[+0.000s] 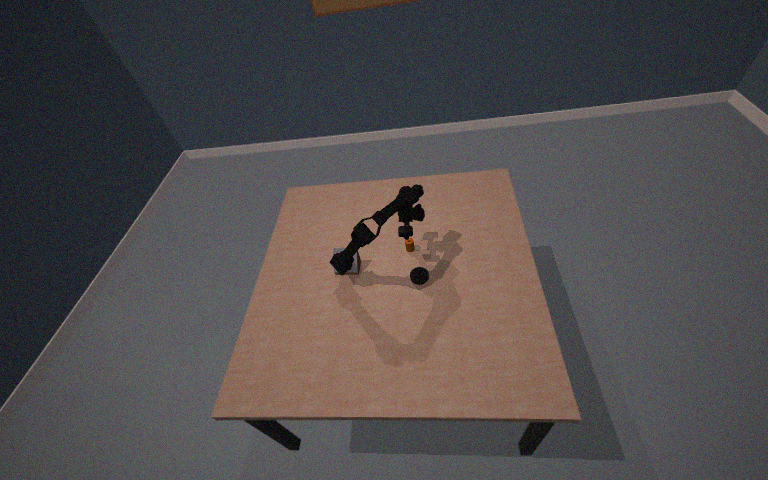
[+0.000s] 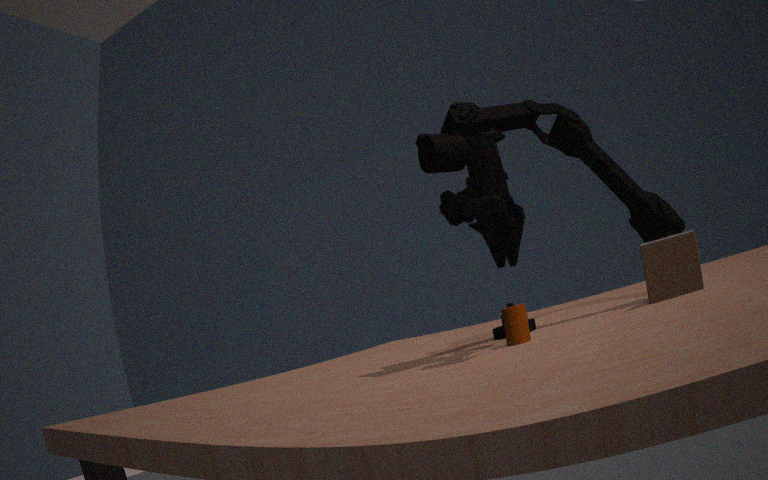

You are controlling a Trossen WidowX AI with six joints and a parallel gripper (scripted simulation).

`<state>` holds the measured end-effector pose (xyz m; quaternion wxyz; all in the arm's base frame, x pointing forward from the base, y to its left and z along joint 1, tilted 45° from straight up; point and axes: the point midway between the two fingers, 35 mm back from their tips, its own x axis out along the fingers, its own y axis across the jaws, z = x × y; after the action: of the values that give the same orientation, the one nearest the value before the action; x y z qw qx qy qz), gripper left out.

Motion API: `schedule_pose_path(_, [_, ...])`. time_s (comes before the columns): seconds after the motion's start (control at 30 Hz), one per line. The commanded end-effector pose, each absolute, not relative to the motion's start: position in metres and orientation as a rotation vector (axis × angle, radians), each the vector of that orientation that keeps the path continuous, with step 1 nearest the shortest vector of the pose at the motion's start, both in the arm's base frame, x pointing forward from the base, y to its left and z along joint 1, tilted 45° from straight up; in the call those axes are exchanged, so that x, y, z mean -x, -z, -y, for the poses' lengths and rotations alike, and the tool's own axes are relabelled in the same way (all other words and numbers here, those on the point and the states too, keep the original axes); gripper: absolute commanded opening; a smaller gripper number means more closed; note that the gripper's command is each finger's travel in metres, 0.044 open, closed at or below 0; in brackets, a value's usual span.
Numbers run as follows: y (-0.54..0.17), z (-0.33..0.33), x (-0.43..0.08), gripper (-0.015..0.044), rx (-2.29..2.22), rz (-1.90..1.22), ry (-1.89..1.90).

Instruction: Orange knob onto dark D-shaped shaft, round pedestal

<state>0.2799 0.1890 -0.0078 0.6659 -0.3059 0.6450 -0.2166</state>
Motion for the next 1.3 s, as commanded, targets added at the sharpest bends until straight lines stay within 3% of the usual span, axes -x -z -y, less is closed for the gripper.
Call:
schedule_pose_path(0.0, [0.008, -0.189, -0.280, 0.0440, 0.613, -1.417, 0.556])
schedule_pose_path(1.27, [0.062, -0.139, -0.289, 0.0440, 0.614, -1.415, 0.557])
